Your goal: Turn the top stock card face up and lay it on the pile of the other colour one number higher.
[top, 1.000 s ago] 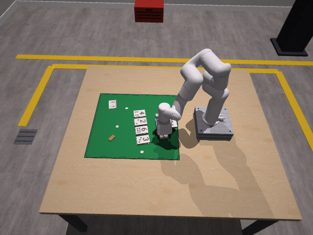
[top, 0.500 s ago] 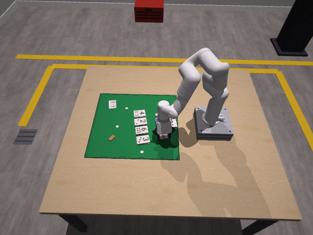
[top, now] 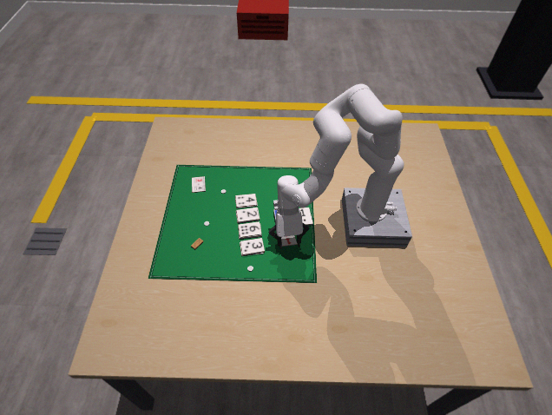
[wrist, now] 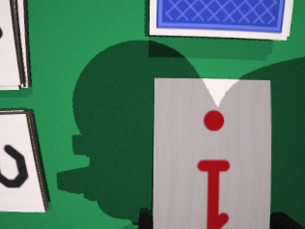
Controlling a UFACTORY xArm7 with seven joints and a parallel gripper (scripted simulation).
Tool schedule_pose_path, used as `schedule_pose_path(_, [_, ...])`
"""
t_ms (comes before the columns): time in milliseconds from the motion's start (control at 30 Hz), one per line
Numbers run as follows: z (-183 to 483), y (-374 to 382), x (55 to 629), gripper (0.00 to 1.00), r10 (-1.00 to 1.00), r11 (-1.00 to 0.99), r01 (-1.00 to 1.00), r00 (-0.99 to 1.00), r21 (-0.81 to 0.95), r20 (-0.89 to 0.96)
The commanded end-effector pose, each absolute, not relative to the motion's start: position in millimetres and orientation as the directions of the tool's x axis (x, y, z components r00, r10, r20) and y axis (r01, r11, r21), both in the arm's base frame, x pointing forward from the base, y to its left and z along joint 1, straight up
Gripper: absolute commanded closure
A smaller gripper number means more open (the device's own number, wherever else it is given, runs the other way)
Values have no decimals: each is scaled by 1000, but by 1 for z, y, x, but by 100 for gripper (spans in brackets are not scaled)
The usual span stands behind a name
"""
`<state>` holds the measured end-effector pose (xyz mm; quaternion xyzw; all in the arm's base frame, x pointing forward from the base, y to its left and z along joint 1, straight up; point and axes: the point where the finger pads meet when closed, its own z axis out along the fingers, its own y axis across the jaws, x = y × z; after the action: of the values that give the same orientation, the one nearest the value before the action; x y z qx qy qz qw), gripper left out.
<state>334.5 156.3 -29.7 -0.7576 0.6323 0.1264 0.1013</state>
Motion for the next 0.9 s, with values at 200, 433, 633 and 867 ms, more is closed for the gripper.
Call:
schedule_pose_path(200, [-29,157,336,26,-926,-180,-984,168,2,-339])
schedule_pose_path(433, [-30,157,336,26,-924,-180,-984,168,2,-343])
schedule_pose_path(633, [-30,157,336,26,-924,-180,-984,168,2,-343])
schedule_pose_path(867, [-30,157,336,26,-924,-180,-984,168,2,-343])
